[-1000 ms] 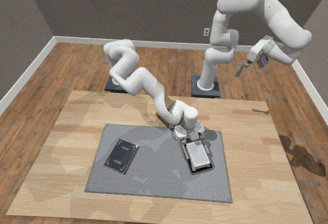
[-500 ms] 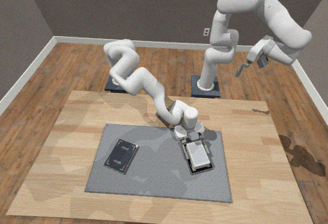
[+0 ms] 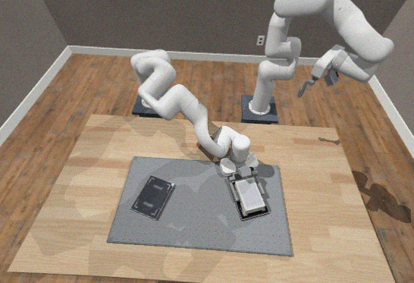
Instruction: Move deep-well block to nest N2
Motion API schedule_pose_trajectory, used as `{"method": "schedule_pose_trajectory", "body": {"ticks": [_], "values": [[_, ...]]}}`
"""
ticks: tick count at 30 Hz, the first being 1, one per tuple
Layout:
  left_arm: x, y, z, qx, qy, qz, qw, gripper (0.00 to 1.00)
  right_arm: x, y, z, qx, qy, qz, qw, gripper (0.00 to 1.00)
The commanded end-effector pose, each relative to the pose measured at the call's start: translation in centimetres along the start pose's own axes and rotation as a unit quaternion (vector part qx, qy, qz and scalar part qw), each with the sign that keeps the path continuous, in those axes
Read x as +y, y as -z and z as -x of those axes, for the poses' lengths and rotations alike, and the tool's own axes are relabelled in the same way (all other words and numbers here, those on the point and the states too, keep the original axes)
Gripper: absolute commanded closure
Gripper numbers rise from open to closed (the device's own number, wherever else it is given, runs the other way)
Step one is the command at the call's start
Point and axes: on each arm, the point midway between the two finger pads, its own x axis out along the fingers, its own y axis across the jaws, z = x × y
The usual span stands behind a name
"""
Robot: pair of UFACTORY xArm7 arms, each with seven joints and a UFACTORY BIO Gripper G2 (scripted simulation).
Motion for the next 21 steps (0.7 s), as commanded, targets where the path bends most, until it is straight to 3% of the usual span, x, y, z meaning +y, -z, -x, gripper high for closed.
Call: {"method": "schedule_pose_trajectory", "body": {"ticks": [1, 21], "values": [[0.0, 0.0, 0.1, -0.001, 0.0, 0.0, 1.0, 0.0, 0.1, -1.1, -0.1, -0.002, 0.0, -0.002, 1.0, 0.63], [0.0, 0.0, 0.1, -0.001, 0.0, 0.0, 1.0, 0.0, 0.1, -5.9, -0.1, -0.002, 0.0, -0.002, 1.0, 0.63]]}}
